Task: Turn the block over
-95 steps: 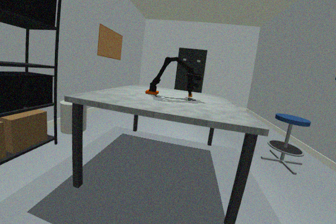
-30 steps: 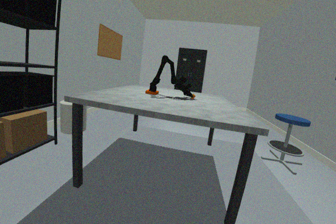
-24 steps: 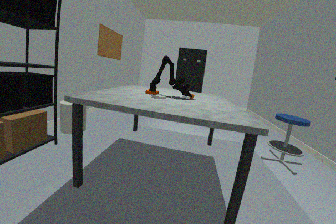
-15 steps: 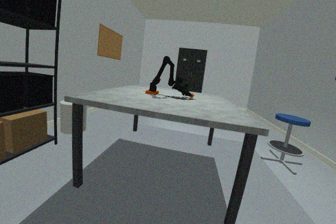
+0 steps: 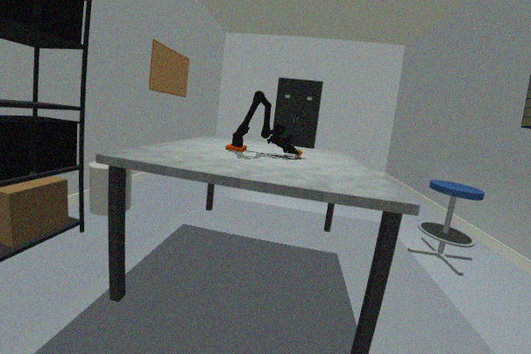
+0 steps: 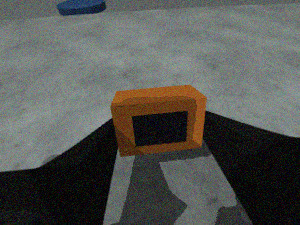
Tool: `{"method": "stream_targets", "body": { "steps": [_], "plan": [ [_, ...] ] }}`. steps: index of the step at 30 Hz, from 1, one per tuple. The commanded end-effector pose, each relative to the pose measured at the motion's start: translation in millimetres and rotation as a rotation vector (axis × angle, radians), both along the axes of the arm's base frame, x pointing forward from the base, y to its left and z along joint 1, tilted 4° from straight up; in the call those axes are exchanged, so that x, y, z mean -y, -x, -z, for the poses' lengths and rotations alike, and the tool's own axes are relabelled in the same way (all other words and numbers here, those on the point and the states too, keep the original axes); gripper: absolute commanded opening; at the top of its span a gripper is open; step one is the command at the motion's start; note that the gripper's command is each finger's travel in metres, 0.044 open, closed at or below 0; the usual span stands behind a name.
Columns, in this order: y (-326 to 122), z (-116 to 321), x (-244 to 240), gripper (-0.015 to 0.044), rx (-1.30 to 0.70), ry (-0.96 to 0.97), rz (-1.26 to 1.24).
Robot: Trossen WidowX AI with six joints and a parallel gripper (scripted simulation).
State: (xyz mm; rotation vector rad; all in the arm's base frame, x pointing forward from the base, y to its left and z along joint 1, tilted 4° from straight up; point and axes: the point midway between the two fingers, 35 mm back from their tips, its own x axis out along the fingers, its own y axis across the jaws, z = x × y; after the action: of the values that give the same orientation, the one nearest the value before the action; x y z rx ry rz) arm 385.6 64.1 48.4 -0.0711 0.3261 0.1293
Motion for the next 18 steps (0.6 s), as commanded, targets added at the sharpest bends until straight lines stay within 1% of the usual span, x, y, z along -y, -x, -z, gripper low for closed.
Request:
{"method": "stream_targets", "body": {
  "steps": [1,12,18],
  "plan": [
    [0.0,-0.4,-0.7,0.0157,0.003,0.002,-0.006],
    [0.0,-0.4,-0.7,0.0440,0.003,0.002,-0.006],
    [0.0,-0.4,-0.7,0.0440,0.003,0.002,-0.006]
  ]
}}
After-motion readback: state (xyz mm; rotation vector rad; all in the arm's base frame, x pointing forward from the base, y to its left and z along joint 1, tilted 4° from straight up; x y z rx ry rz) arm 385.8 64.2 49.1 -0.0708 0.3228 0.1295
